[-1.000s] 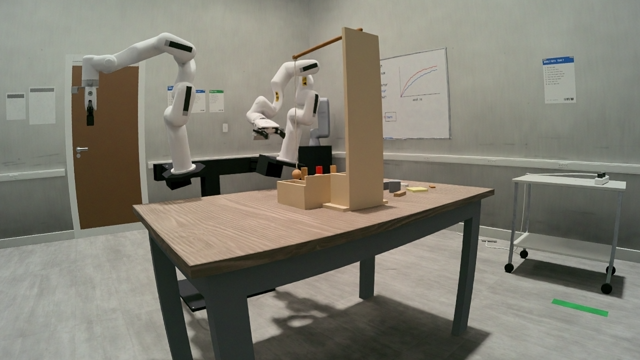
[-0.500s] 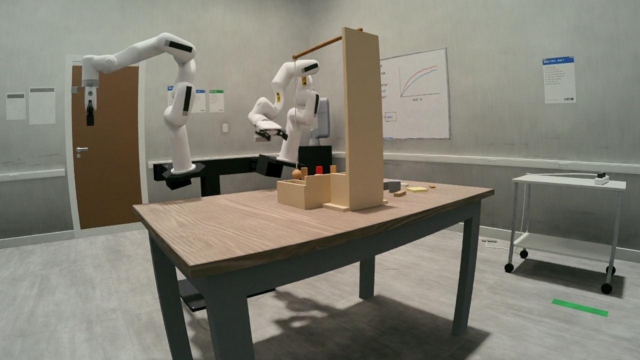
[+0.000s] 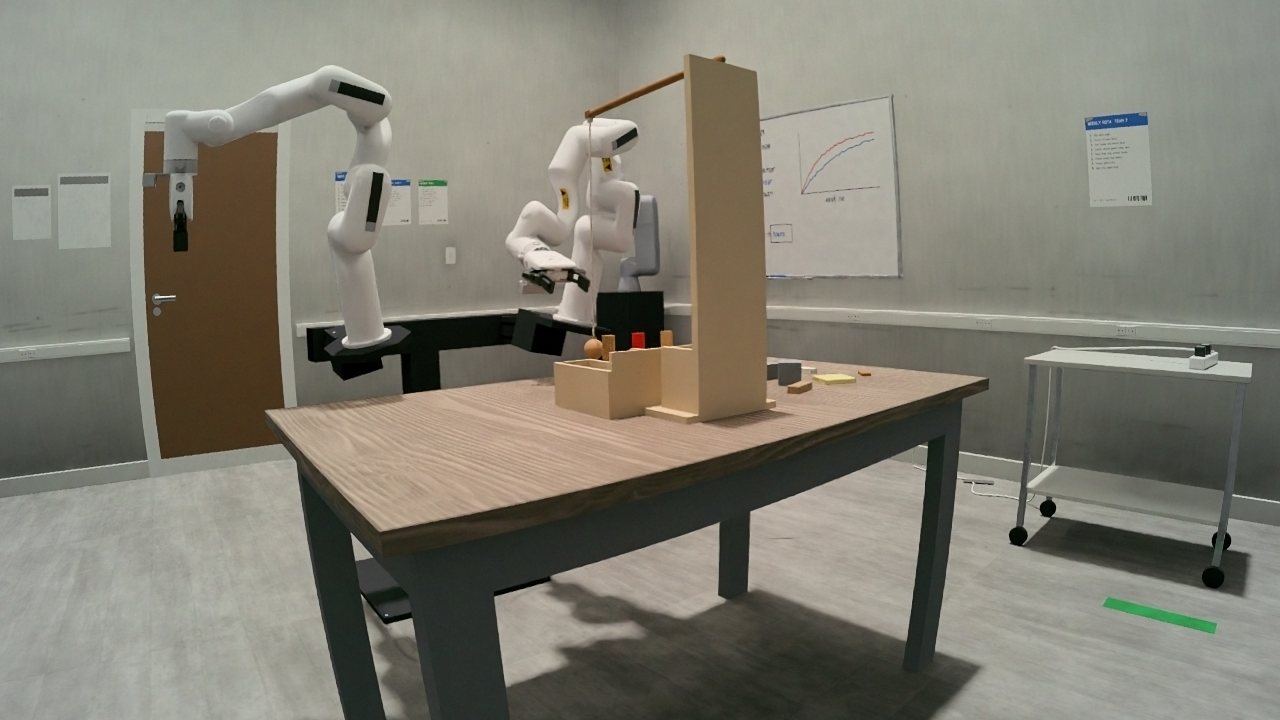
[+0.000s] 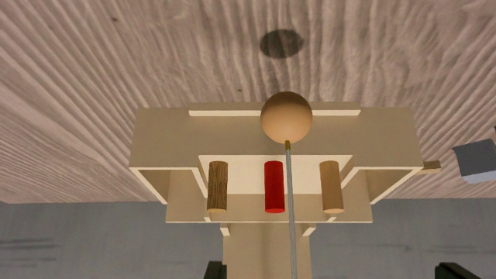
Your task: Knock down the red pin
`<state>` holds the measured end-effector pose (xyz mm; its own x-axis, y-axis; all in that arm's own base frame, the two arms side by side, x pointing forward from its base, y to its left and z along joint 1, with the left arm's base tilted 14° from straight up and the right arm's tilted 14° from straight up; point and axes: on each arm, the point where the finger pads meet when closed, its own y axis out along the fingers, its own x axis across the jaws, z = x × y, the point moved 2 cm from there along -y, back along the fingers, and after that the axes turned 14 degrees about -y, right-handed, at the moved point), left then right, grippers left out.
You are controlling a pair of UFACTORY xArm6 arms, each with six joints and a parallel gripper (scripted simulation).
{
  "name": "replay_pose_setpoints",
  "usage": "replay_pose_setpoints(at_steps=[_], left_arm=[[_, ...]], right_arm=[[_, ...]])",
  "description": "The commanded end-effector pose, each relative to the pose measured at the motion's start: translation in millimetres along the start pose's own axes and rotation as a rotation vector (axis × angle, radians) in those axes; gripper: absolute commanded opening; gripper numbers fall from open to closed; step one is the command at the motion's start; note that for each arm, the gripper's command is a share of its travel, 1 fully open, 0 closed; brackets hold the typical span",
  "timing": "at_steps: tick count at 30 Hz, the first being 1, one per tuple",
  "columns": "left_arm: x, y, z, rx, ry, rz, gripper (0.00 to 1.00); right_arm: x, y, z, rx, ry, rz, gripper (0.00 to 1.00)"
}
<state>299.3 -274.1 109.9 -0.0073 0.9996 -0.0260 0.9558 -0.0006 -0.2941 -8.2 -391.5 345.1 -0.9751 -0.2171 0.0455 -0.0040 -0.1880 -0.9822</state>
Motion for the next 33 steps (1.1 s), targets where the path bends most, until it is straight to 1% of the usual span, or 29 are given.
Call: replay_pose_setpoints(at_steps=[1, 5, 7, 12, 33], left_arm=[[-3.4, 29.0, -0.4, -0.002, -0.004, 0.005, 1.0], [-3.4, 43.7, -0.5, -0.002, -0.003, 0.005, 1.0], [-3.4, 43.7, -0.5, -0.002, -0.003, 0.005, 1.0], [-3.5, 52.5, -0.6, -0.002, -0.003, 0.005, 1.0], [-3.5, 54.6, -0.6, -0.002, -0.003, 0.005, 1.0]], right_arm=[[0.2, -1.3, 0.7, 0.003, 0.0, -0.001, 1.0], [0.2, -1.3, 0.7, 0.003, 0.0, -0.001, 1.0], [0.2, -1.3, 0.7, 0.003, 0.0, -0.001, 1.0], [0.2, -1.3, 0.7, 0.003, 0.0, -0.001, 1.0], [0.2, -1.3, 0.7, 0.003, 0.0, -0.001, 1.0]])
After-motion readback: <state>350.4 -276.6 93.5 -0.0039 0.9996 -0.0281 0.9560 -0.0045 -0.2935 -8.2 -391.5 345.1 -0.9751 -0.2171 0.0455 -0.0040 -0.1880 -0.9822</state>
